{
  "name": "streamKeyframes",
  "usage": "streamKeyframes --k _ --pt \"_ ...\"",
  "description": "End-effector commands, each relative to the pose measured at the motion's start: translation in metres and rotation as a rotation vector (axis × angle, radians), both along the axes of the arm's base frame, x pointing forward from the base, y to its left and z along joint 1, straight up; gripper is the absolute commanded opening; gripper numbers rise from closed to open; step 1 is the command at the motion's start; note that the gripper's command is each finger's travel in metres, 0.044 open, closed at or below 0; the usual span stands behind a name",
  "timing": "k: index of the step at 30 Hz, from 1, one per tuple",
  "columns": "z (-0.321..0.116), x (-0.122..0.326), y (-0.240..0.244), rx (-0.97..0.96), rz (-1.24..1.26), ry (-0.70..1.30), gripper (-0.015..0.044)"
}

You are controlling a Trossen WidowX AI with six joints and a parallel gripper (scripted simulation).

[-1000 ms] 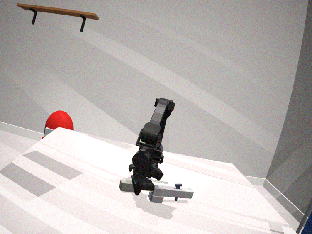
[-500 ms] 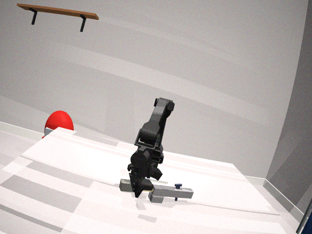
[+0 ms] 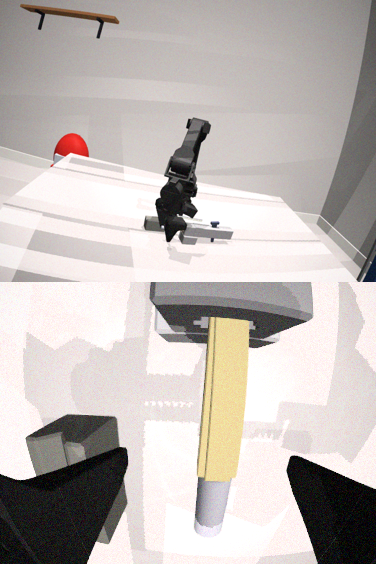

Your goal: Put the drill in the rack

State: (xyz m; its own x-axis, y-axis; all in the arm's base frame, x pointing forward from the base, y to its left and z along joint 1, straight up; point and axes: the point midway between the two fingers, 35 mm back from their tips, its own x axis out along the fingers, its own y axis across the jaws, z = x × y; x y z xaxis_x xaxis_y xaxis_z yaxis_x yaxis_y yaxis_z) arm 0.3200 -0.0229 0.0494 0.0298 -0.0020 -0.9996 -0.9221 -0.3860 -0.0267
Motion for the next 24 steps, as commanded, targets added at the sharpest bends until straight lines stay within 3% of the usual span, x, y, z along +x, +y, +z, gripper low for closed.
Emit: streamKeyframes --k 1,16,24 --pt "-0.0014 -0.0011 0.0021 -0.002 -0.002 0.000 0.0440" --pt "-0.0049 -0.0036 0.0082 -0.001 -0.002 0.001 0.0440" --pt "-0.0033 -0.0024 0.0069 0.001 0.000 0.000 0.0230"
